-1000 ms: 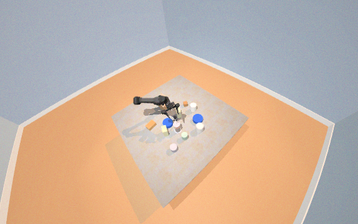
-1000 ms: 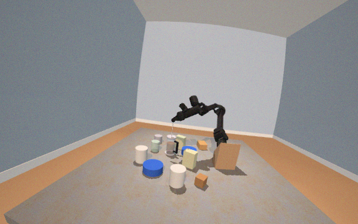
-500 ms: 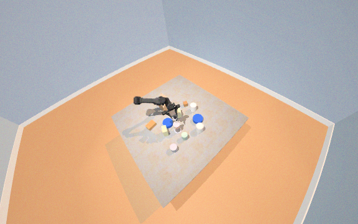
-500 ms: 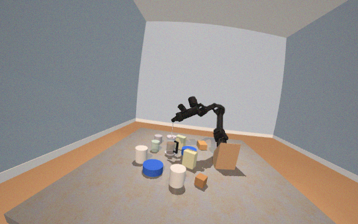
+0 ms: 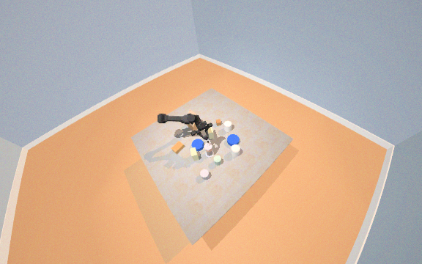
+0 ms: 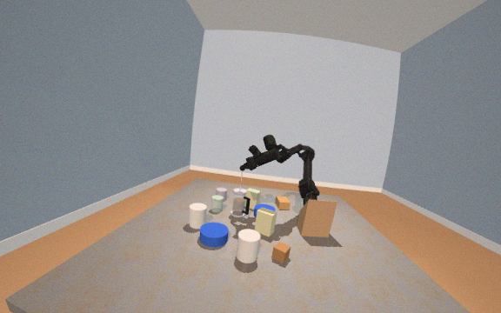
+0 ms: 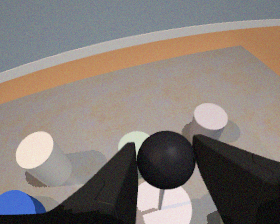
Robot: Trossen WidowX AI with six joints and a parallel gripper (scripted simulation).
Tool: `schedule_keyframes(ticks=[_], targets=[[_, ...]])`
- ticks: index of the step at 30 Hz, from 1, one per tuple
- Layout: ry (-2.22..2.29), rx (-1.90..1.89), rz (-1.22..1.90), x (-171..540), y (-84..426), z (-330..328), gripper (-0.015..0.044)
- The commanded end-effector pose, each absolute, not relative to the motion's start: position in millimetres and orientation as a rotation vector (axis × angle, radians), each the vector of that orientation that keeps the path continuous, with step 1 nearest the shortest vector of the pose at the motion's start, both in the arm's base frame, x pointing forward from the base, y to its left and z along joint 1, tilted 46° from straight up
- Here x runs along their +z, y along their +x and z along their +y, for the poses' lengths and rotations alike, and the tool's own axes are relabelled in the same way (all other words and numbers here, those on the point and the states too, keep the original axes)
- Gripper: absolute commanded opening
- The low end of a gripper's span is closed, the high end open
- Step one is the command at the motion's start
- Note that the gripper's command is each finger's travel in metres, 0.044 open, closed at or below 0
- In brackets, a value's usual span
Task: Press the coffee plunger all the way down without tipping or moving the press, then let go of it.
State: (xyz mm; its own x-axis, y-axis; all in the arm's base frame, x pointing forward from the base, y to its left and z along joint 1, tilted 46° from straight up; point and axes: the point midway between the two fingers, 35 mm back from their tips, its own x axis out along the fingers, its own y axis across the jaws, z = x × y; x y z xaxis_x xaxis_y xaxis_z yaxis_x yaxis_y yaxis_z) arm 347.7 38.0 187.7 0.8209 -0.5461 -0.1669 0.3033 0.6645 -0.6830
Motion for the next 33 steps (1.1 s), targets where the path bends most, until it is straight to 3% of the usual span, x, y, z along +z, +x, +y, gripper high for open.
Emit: schedule_keyframes(ticks=[1,33], targets=[[-0.697,-0.495,0.382,185,349,36,0.0123],[-0.693,-0.493,0.387,146,357,0,0.0123]])
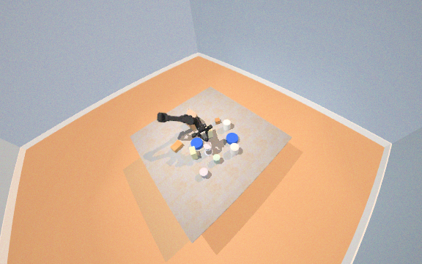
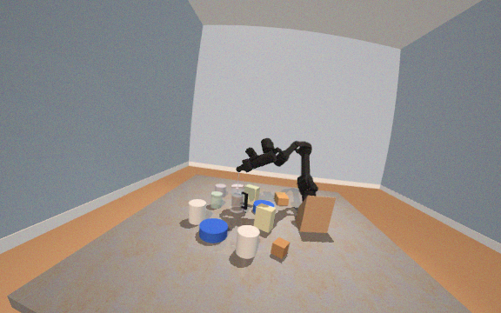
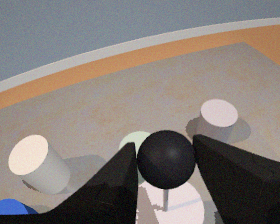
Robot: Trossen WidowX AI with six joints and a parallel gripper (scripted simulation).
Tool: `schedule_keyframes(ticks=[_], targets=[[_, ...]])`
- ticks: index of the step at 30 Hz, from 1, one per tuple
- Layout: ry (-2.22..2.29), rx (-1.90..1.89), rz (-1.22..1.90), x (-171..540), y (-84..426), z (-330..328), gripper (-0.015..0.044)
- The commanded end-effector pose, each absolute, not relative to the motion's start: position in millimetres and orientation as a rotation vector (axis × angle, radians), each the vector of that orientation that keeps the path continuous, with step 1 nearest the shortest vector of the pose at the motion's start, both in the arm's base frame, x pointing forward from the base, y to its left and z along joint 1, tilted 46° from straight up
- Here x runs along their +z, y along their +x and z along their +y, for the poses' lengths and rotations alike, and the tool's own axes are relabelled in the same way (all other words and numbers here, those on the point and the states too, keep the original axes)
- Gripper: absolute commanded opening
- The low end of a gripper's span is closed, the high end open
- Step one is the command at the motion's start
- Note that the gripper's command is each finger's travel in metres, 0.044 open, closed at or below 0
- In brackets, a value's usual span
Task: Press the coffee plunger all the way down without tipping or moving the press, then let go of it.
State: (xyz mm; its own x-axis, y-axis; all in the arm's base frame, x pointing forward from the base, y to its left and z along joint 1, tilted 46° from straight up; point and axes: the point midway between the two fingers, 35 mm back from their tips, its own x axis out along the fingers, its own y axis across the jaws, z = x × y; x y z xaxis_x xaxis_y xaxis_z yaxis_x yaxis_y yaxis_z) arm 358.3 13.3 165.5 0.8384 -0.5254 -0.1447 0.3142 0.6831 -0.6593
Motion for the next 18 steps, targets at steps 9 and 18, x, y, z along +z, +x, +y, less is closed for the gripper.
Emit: schedule_keyframes(ticks=[9,18], targets=[[-0.694,-0.494,0.386,137,358,-11,0.0123],[-0.696,-0.494,0.383,127,359,-22,0.0123]])
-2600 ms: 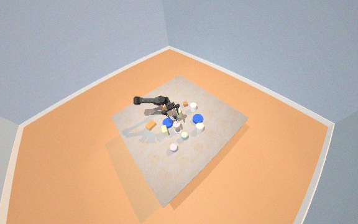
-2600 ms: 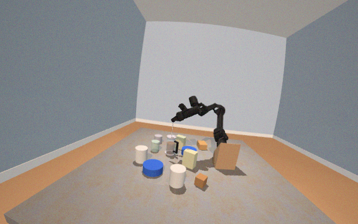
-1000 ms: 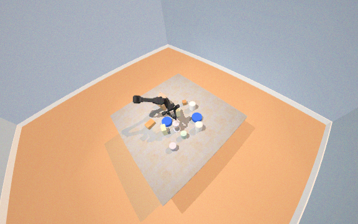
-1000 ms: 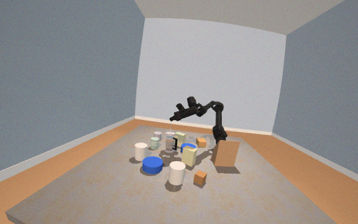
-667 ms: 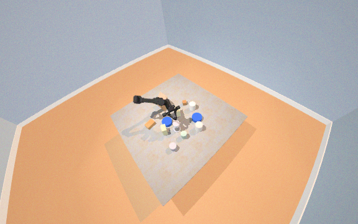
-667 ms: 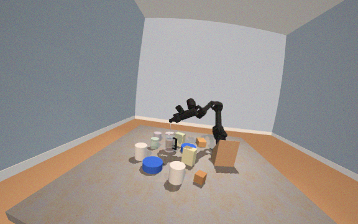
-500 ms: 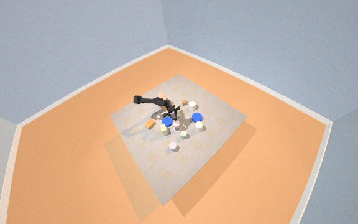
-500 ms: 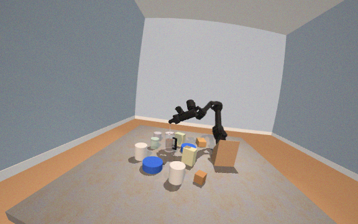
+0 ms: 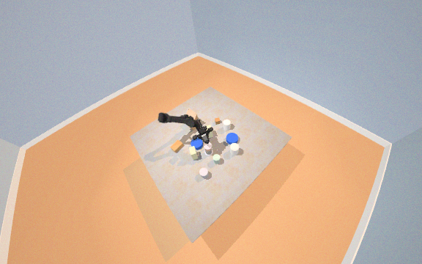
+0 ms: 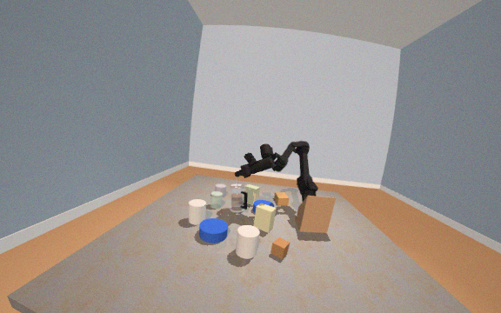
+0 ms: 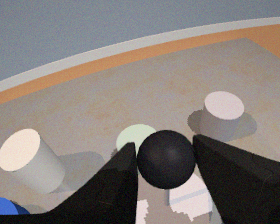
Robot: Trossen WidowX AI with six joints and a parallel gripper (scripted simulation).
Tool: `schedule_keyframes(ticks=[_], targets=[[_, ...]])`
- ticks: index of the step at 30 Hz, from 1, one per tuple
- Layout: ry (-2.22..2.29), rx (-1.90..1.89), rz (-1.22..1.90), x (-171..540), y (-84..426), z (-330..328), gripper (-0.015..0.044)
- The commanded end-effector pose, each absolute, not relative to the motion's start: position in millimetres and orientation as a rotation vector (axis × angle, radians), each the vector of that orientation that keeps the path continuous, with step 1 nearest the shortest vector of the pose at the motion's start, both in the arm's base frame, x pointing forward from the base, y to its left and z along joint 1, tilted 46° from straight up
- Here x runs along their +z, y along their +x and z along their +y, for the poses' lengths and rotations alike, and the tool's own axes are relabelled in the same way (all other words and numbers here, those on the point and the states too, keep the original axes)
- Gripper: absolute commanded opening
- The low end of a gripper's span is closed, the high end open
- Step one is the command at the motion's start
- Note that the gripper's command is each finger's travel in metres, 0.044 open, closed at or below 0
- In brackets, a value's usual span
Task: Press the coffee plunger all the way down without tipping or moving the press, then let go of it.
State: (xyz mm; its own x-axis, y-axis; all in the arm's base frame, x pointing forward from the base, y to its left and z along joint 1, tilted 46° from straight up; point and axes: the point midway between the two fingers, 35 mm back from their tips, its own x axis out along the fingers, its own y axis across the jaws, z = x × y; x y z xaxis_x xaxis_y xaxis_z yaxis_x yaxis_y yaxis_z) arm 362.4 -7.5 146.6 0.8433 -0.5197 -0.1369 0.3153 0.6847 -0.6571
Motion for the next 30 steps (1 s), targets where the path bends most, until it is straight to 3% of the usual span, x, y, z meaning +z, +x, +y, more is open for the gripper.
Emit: schedule_keyframes(ticks=[1,30], targets=[[-0.696,-0.494,0.383,126,359,-24,0.0123],[-0.699,-0.497,0.378,120,369,-36,0.0123]])
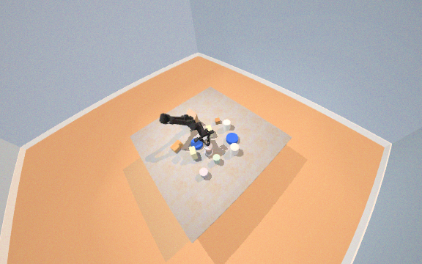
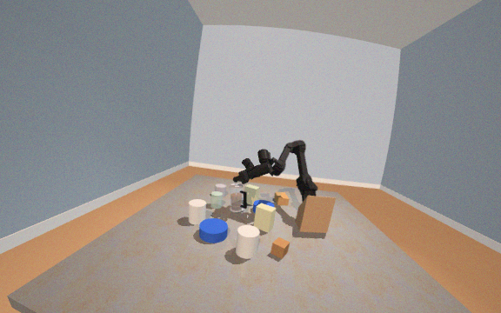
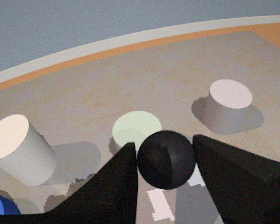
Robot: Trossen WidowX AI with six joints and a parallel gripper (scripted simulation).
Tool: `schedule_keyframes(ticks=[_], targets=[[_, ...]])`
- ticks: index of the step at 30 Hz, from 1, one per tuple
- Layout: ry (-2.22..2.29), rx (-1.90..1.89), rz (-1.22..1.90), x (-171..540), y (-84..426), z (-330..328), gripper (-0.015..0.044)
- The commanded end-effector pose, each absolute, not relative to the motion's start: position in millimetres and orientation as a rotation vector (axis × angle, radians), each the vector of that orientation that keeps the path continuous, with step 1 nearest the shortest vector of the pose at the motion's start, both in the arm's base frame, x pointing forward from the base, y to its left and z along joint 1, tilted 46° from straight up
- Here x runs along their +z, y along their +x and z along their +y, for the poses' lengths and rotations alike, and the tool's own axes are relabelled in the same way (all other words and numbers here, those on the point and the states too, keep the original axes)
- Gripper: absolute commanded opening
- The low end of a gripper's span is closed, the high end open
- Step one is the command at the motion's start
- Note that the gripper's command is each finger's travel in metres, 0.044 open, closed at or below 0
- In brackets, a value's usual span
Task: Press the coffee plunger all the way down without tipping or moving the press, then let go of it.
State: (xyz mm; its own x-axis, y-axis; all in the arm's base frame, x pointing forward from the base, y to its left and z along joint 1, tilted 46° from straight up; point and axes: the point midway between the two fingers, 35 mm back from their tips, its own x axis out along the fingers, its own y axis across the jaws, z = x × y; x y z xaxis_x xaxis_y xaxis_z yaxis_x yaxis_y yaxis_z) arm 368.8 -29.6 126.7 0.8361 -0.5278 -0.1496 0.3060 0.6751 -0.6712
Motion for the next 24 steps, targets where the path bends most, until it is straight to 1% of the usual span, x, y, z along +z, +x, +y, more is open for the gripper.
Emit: schedule_keyframes(ticks=[1,24], targets=[[-0.699,-0.497,0.378,120.4,368.7,-35.8,0.0123],[-0.699,-0.497,0.378,120.9,372.1,-35.2,0.0123]])
